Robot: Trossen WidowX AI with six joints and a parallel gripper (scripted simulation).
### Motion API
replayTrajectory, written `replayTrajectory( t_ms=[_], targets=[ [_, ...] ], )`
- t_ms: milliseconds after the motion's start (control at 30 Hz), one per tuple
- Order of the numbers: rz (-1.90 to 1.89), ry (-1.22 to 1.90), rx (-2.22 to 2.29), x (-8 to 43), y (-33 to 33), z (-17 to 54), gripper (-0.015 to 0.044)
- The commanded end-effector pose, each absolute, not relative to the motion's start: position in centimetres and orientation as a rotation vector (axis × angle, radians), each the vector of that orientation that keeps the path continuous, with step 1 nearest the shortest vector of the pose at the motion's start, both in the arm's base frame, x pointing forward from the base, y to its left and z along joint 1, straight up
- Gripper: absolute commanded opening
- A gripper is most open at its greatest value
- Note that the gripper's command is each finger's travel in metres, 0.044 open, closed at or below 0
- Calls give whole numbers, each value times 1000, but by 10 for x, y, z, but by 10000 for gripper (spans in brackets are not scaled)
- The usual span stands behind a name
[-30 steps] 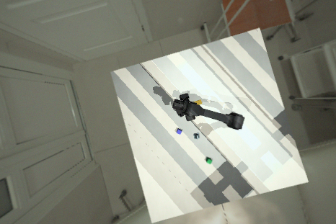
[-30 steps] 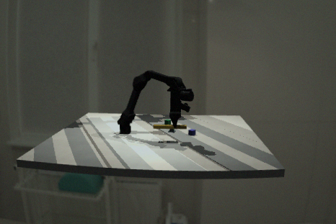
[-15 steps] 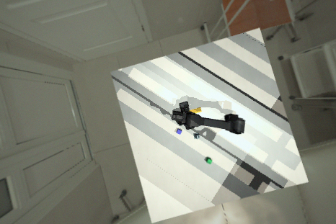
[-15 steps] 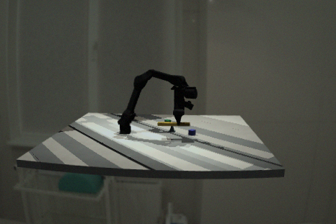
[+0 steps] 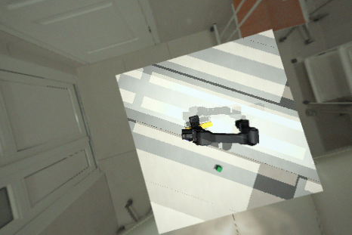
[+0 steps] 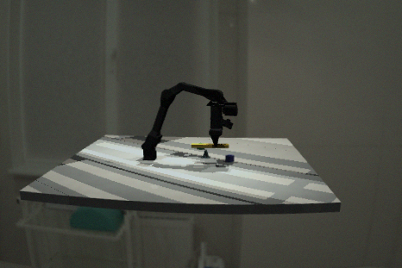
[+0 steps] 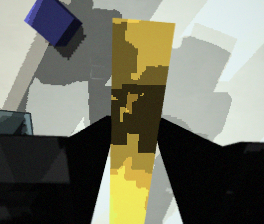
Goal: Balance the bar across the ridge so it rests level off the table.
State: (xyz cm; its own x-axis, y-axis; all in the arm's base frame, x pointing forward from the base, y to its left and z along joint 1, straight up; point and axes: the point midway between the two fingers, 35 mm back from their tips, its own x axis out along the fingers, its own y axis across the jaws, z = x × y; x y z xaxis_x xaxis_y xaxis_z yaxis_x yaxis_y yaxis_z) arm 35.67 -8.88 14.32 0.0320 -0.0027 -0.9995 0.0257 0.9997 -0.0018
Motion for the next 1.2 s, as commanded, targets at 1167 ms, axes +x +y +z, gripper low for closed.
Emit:
replayTrajectory(
  t_ms=[1167],
  targets=[
    [-67,1544,76,332,60,141,0]
  ],
)
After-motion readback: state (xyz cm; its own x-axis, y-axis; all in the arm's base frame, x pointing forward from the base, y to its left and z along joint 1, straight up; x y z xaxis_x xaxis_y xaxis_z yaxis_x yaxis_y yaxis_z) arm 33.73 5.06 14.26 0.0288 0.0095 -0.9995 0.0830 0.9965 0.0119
